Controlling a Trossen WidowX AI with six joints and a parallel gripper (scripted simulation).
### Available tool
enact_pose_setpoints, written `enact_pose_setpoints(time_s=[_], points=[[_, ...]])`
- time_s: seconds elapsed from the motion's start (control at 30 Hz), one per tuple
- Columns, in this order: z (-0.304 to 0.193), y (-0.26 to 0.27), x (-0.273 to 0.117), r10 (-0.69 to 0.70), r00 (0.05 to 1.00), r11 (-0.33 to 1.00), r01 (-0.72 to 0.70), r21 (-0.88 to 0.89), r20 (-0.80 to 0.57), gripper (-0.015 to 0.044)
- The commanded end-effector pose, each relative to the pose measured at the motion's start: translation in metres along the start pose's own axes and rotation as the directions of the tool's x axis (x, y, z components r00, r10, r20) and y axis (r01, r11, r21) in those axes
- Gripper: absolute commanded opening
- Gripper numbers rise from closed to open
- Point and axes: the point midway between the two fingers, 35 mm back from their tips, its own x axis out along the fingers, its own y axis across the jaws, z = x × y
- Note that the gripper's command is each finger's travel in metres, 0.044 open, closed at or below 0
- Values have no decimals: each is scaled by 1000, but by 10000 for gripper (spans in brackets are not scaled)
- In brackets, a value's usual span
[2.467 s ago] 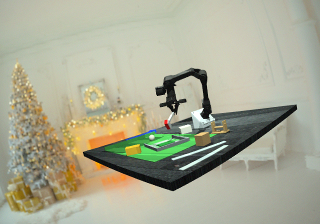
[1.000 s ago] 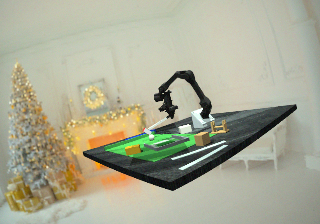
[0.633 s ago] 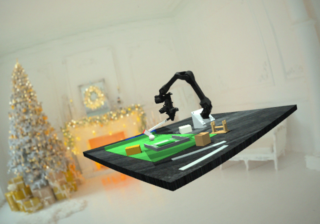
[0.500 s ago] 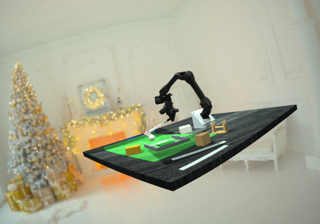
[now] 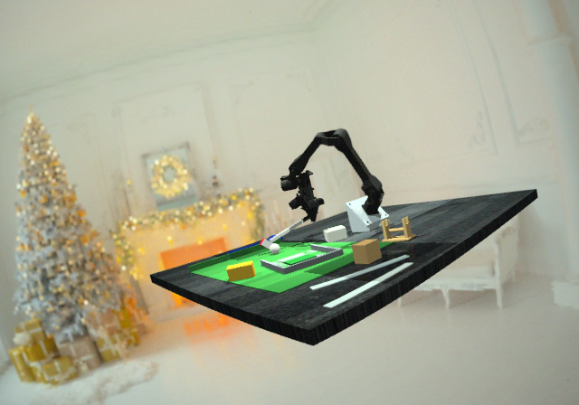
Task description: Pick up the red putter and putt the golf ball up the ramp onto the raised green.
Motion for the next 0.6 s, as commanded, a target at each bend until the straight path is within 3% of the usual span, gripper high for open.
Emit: enact_pose_setpoints(time_s=[0.0,0.57], points=[[0,0,-1,-1,1000,1000,1,-1,1,0],[1,-25,1,3,1000,1000,-3,10,10,0]])
